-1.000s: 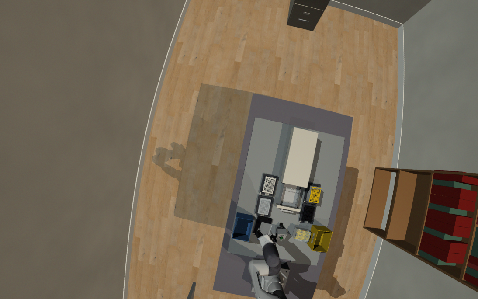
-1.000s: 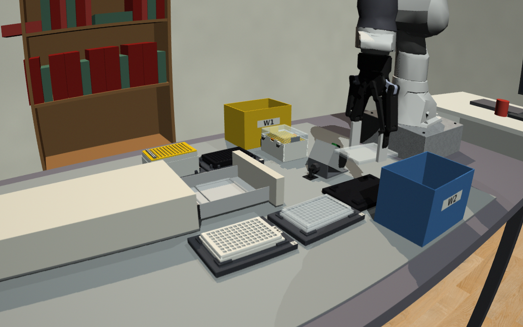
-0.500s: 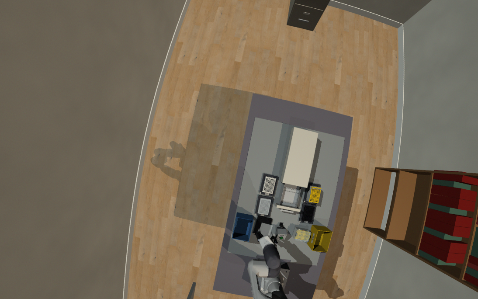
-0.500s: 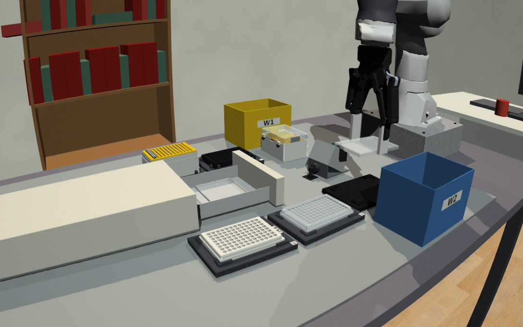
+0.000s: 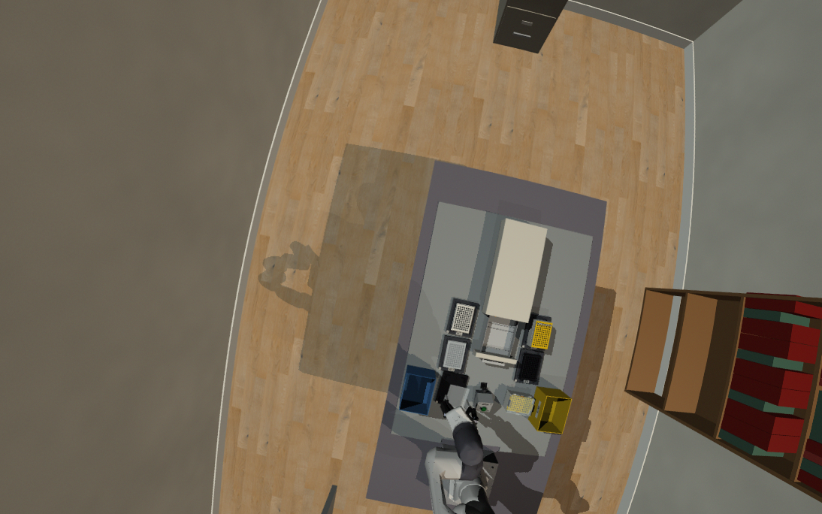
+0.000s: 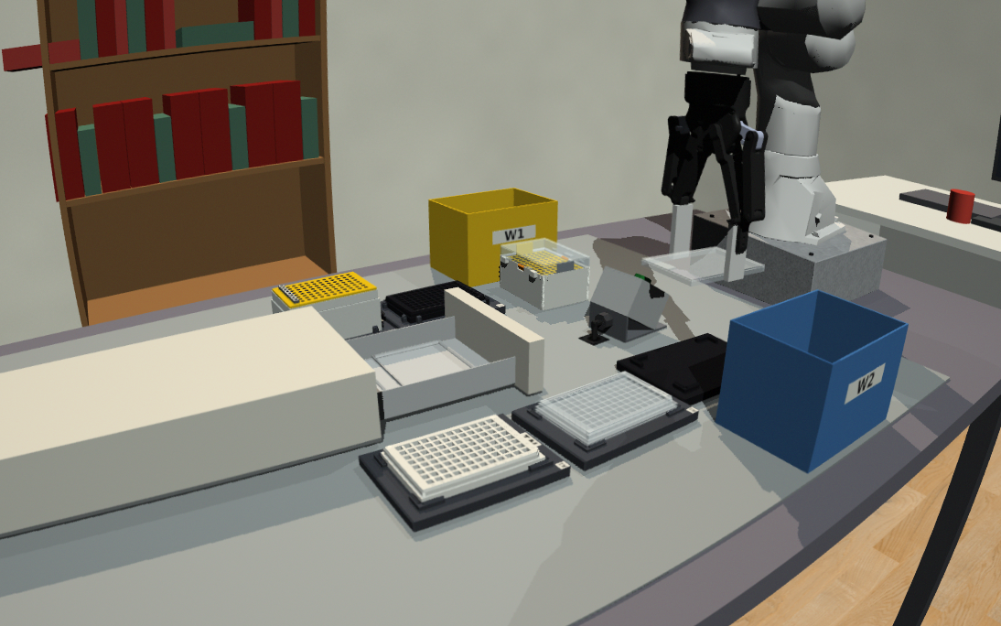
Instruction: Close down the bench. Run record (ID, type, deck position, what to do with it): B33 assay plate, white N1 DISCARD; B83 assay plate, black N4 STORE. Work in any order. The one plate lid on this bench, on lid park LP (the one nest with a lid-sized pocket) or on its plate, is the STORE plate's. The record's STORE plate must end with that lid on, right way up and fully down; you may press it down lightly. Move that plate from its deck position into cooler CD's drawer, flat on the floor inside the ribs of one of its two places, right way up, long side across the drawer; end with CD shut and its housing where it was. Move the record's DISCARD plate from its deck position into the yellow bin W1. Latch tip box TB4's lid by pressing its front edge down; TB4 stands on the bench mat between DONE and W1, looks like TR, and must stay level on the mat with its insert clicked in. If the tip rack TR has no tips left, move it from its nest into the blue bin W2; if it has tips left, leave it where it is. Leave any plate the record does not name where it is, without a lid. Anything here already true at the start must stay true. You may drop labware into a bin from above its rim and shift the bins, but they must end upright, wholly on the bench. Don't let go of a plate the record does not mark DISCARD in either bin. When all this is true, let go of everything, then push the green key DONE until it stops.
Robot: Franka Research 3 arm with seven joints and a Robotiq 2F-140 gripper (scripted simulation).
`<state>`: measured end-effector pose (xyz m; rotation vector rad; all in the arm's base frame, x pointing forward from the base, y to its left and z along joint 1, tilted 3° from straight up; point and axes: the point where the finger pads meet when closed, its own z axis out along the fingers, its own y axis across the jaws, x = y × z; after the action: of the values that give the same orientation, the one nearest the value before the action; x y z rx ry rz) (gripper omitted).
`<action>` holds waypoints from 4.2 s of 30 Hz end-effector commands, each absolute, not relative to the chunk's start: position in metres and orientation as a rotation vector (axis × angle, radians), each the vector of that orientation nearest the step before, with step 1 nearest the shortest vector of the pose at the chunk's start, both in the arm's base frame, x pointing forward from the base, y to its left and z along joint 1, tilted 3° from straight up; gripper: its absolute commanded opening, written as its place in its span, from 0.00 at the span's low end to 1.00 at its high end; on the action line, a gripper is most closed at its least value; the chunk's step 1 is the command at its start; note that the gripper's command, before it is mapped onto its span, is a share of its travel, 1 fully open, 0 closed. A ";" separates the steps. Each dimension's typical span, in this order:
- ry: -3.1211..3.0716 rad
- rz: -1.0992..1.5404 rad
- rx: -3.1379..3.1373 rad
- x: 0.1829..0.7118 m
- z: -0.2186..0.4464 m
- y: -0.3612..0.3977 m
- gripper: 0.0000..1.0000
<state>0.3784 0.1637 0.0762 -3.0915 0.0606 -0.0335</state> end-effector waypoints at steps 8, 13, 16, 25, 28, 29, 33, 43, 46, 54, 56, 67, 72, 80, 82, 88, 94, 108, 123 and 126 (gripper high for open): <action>0.034 -0.018 -3.090 0.376 0.081 0.164 0.00; 0.034 -0.018 -3.090 0.376 0.081 0.164 0.00; 0.034 -0.018 -3.090 0.376 0.081 0.164 0.00; -0.055 -0.021 -3.090 0.387 0.080 0.143 0.00; -0.055 -0.021 -3.090 0.389 0.080 0.138 0.00; -0.055 -0.021 -3.090 0.389 0.080 0.138 0.00; -0.055 -0.021 -3.090 0.394 0.080 0.129 0.00; -0.055 -0.021 -3.090 0.406 0.079 0.105 0.00; -0.055 -0.021 -3.090 0.407 0.078 0.103 0.00; -0.055 -0.021 -3.090 0.417 0.078 0.084 0.00; -0.055 -0.021 -3.090 0.420 0.077 0.079 0.00; -0.055 -0.021 -3.090 0.431 0.076 0.058 0.00; -0.055 -0.021 -3.090 0.437 0.076 0.046 0.00; -0.055 -0.021 -3.090 0.444 0.075 0.032 0.00; -0.055 -0.021 -3.090 0.446 0.075 0.027 0.00; -0.055 -0.021 -3.090 0.454 0.074 0.013 0.00; -0.055 -0.021 -3.090 0.461 0.074 -0.001 0.00; -0.055 -0.021 -3.090 0.476 0.073 -0.030 0.00; -0.055 -0.021 -3.090 0.492 0.071 -0.061 0.00; -0.055 -0.021 -3.090 0.495 0.071 -0.068 0.00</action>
<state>0.4949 -0.0599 0.0720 -3.0881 -0.0308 -0.0315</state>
